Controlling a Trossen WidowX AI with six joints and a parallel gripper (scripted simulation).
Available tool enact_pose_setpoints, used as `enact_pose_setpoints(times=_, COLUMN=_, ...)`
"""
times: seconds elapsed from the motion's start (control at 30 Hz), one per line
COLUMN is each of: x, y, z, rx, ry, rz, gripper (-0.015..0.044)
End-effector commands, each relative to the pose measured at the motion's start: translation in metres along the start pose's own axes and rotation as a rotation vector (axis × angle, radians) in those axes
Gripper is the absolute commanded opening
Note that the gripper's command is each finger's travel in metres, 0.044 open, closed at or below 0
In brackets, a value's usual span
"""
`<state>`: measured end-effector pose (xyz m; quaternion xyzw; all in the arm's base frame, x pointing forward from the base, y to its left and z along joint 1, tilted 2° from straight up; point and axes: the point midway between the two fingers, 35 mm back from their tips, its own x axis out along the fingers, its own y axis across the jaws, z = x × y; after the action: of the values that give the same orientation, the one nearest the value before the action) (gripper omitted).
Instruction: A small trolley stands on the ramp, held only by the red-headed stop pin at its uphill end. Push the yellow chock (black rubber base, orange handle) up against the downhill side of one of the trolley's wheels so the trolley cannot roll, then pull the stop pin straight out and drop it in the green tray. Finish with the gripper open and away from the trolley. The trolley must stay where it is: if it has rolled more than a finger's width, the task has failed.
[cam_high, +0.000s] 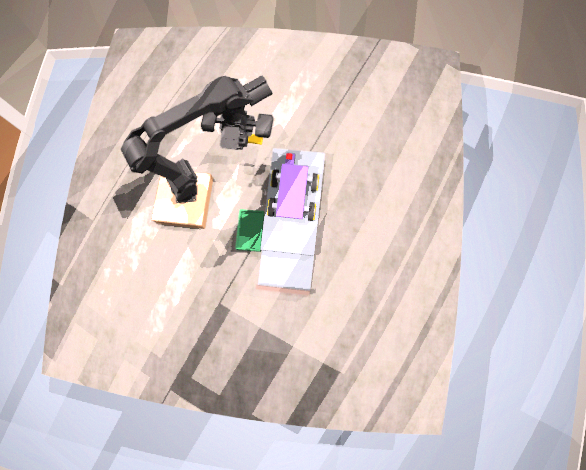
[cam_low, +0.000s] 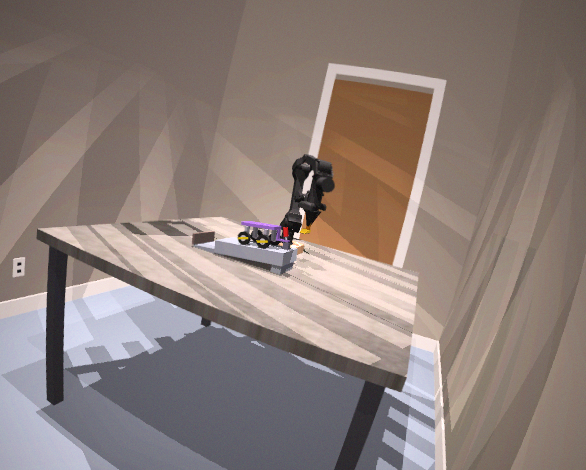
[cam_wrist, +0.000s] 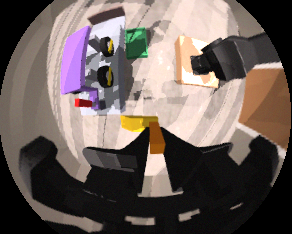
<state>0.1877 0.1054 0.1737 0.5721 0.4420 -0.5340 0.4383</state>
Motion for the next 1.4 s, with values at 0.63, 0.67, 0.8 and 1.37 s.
enact_pose_setpoints(times=0.63, x=-0.0007, y=-0.0005, z=-0.0008, rx=-0.746, ry=0.003, rz=-0.001, gripper=0.0)
enact_pose_setpoints(times=0.67, x=-0.0007, y=-0.0005, z=-0.0008, rx=-0.775, ry=0.003, rz=-0.001, gripper=0.0)
enact_pose_setpoints(times=0.8, x=-0.0007, y=-0.0005, z=-0.0008, rx=-0.91, ry=0.003, rz=0.0, gripper=0.0)
enact_pose_setpoints(times=1.37, x=-0.0007, y=-0.0005, z=-0.0008, rx=-1.485, ry=0.003, rz=0.002, gripper=0.0)
